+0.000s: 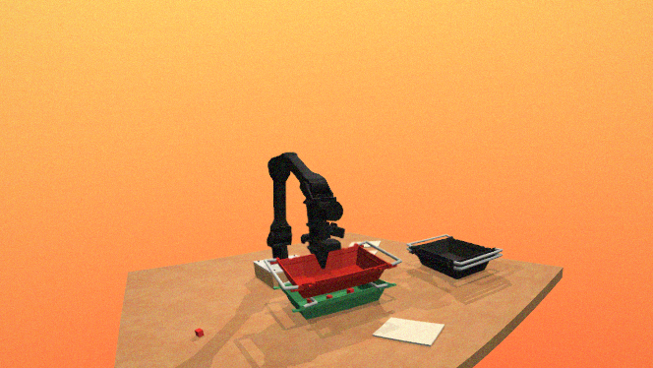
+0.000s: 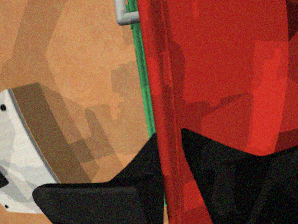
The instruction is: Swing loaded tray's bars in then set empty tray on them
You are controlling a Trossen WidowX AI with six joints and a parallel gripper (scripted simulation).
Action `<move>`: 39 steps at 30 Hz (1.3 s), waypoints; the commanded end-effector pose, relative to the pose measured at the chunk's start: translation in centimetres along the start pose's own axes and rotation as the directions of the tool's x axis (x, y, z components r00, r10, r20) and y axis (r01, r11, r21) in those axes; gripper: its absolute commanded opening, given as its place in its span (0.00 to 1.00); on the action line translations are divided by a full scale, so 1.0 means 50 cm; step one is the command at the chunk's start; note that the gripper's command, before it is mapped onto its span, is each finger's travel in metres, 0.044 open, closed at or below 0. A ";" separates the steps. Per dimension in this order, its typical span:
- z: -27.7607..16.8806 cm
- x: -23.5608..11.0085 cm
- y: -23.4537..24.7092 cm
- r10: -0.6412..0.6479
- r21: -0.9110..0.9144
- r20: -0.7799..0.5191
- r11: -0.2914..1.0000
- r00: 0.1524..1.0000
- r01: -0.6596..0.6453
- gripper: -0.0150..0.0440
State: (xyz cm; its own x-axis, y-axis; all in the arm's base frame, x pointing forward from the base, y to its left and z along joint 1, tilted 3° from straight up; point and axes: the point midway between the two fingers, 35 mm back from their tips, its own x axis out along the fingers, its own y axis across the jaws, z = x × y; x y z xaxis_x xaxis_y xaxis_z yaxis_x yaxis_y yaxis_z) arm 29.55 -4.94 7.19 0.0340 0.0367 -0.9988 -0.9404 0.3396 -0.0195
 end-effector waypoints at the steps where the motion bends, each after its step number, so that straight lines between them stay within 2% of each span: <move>1: -0.001 0.016 0.011 0.017 0.005 0.000 1.000 1.000 -0.017 0.25; 39: -0.001 0.036 0.015 0.018 0.005 0.000 1.000 1.000 -0.018 0.25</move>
State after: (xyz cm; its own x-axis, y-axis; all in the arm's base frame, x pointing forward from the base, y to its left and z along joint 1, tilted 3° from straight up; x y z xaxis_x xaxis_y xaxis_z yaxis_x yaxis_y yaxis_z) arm 29.32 -4.78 5.94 0.0417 0.0353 -0.9985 -0.9401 0.3397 -0.0273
